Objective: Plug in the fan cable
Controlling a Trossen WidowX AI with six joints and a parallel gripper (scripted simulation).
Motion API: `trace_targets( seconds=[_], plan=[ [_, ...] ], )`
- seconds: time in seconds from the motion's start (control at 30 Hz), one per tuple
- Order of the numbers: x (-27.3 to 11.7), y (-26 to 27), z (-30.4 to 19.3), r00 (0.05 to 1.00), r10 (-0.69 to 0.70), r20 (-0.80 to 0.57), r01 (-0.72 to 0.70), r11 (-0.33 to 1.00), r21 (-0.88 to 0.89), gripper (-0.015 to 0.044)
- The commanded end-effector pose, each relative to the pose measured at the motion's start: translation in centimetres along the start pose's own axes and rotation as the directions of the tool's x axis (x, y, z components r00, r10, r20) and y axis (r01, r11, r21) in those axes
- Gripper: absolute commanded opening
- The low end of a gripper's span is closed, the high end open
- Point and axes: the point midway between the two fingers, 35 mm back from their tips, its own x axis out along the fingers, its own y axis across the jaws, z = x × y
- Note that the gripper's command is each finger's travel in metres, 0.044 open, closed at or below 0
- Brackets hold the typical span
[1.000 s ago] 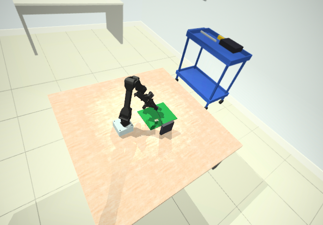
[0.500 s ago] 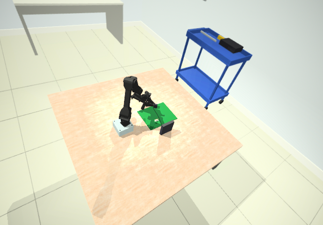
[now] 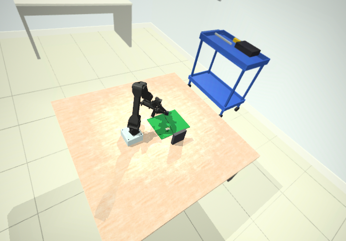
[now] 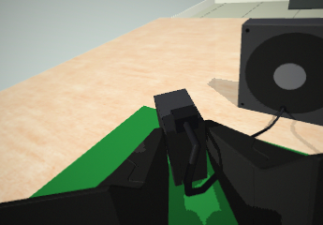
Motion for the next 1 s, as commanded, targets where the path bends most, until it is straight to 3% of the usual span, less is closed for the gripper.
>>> trace_targets(
  seconds=[0.0,0.97],
  plan=[
    [-0.1,0.0,0.3,1.0,0.0,0.0,0.0,1.0,-0.001,0.0],
    [-0.3,-0.1,-1.2,1.0,0.0,-0.001,0.0,1.0,0.003,0.0]
  ],
)
